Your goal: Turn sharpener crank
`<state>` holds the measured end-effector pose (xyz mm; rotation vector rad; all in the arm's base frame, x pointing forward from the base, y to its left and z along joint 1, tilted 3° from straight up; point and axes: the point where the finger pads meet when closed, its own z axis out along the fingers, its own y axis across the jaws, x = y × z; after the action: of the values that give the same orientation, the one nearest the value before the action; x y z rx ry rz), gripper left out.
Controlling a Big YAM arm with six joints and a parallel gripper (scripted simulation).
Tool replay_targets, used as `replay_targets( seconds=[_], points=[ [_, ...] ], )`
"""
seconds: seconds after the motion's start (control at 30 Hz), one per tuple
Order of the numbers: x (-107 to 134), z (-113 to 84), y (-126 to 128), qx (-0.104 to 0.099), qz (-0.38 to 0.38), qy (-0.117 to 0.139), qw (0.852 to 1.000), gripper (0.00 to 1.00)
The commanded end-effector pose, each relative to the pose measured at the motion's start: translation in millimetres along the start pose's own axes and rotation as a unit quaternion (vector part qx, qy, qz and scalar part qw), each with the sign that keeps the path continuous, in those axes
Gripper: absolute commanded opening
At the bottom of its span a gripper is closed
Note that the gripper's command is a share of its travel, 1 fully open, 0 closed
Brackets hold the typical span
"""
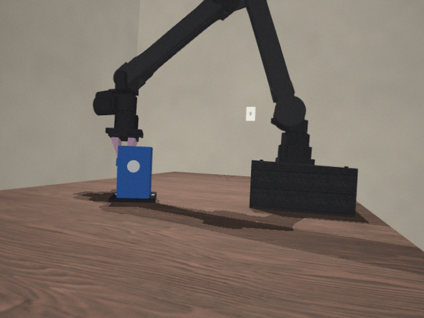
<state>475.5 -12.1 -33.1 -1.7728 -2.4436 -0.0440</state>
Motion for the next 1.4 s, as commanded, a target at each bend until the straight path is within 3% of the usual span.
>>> replay_targets(
  seconds=[0.0, 0.7, 1.37],
  points=[
    [-4.9, 16.1, -0.3, 0.003, 0.003, -0.003, 1.000, 0.15],
    [-12.0, 41.0, -13.9, 0.002, 0.001, -0.002, 1.000, 0.15],
    [-13.6, 52.3, -33.3, 0.001, 0.001, -0.003, 1.000, 0.15]
  ],
)
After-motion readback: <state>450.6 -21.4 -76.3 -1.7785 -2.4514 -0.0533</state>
